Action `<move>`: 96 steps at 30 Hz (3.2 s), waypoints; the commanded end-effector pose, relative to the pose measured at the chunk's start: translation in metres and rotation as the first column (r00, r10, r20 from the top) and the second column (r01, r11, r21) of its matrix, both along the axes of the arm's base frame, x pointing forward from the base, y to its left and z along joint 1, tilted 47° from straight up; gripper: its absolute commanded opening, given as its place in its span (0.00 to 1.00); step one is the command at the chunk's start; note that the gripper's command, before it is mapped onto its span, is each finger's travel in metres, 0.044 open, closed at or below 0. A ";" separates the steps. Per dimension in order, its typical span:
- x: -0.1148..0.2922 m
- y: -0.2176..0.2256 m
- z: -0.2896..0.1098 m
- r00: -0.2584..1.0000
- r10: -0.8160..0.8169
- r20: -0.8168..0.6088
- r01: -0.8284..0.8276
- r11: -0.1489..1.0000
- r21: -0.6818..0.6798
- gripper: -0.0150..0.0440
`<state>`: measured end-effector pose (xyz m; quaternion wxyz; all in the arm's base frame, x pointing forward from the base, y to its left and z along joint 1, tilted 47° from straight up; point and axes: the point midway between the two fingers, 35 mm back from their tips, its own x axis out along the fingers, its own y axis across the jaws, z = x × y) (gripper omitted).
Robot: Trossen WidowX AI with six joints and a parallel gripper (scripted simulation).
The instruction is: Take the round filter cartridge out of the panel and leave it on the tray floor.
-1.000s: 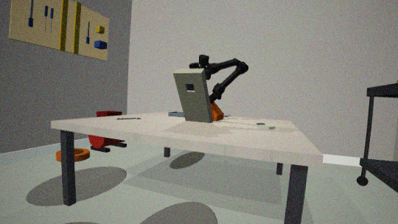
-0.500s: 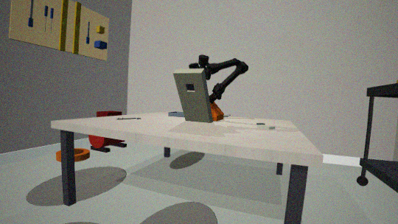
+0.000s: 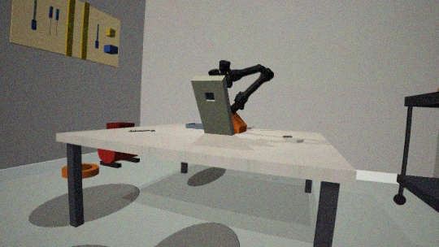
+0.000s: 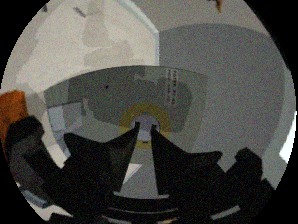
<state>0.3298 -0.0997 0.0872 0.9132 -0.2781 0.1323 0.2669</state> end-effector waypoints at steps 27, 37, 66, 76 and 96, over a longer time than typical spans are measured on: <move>0.002 0.000 -0.002 1.000 -0.006 0.001 0.006 1.000 -0.004 0.42; 0.002 0.001 -0.002 1.000 -0.006 0.001 0.006 1.000 -0.004 0.42; 0.005 0.002 -0.002 1.000 -0.006 0.001 0.006 1.000 -0.004 0.42; 0.011 0.005 -0.005 1.000 -0.006 0.002 0.006 1.000 -0.004 0.42; 0.012 0.006 -0.005 1.000 0.000 0.009 0.000 1.000 -0.001 0.37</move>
